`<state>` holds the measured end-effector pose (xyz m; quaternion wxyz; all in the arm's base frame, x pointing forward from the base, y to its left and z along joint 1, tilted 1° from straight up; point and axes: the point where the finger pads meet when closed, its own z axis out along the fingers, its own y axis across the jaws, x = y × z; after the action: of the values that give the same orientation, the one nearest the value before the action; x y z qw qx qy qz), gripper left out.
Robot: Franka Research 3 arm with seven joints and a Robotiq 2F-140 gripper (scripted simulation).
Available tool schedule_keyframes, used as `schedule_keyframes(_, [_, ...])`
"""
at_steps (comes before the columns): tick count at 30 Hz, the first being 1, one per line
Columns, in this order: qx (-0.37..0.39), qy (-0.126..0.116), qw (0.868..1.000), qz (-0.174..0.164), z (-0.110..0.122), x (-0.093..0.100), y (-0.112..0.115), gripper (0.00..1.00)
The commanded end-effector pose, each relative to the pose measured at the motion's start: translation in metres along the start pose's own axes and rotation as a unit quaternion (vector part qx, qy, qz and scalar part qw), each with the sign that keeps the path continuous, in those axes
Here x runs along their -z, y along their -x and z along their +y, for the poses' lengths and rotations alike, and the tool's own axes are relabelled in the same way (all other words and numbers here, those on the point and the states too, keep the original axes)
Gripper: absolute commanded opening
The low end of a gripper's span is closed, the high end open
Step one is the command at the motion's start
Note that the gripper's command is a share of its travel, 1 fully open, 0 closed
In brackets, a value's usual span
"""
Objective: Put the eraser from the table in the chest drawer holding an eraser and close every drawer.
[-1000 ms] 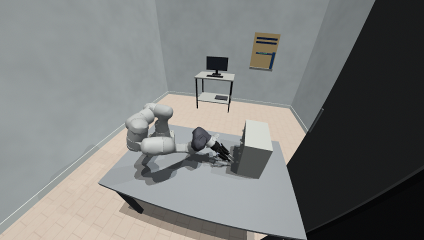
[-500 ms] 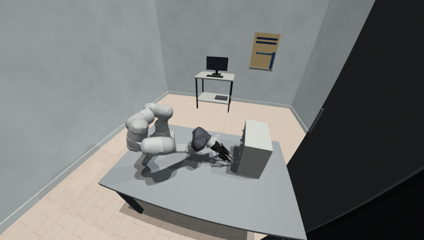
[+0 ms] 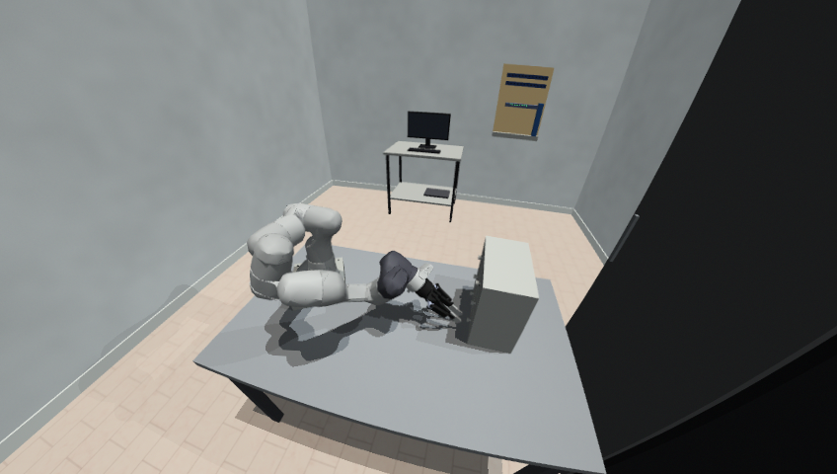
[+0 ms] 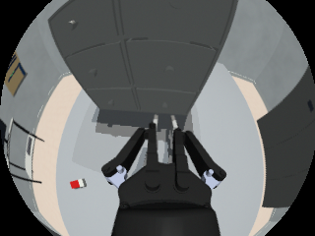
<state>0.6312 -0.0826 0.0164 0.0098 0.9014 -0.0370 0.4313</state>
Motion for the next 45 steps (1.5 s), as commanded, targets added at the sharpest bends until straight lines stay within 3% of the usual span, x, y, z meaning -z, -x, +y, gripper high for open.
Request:
schedule_keyframes(1, [0.001,0.0,1.0,0.0,0.0,-0.001,0.001,0.2])
schedule_keyframes(28, [0.001,0.0,1.0,0.0,0.0,-0.002,0.0,0.2])
schedule_keyframes(45, [0.001,0.0,1.0,0.0,0.0,-0.019,-0.014,0.2])
